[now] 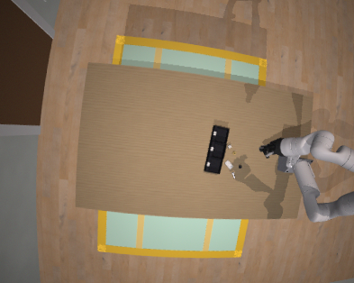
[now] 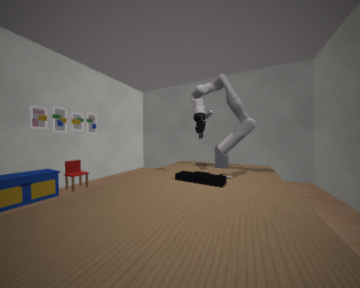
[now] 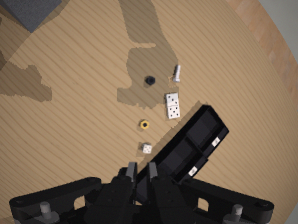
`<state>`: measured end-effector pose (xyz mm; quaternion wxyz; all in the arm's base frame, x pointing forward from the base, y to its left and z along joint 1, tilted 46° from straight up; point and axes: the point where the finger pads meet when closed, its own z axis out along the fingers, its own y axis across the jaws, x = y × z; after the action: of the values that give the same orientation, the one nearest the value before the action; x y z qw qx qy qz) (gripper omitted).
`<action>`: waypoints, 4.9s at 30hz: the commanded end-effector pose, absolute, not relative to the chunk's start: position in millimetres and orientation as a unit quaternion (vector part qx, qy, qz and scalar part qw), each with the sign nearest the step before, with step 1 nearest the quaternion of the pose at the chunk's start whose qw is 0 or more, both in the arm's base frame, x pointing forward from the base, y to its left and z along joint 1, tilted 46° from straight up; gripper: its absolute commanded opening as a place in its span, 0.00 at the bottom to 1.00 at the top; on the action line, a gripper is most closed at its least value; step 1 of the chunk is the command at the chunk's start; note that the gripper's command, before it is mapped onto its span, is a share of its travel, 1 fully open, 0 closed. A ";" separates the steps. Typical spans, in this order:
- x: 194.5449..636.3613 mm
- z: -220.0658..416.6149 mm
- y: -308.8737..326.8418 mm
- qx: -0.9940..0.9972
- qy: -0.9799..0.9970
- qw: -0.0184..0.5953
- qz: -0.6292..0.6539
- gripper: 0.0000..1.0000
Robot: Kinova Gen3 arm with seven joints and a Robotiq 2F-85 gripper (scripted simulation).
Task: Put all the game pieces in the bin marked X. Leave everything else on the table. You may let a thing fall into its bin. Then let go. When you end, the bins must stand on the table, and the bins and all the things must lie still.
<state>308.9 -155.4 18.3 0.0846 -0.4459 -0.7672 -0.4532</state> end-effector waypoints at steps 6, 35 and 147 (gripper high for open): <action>334.7 36.9 -123.1 -0.286 -0.855 0.049 -0.429 0.09; 370.5 26.8 -85.8 0.058 -0.919 -0.046 -0.386 0.09; 442.6 -153.5 -40.6 0.917 -0.085 -0.389 -0.014 0.09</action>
<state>442.0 -39.5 -154.0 0.3891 -0.9172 0.0841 0.0147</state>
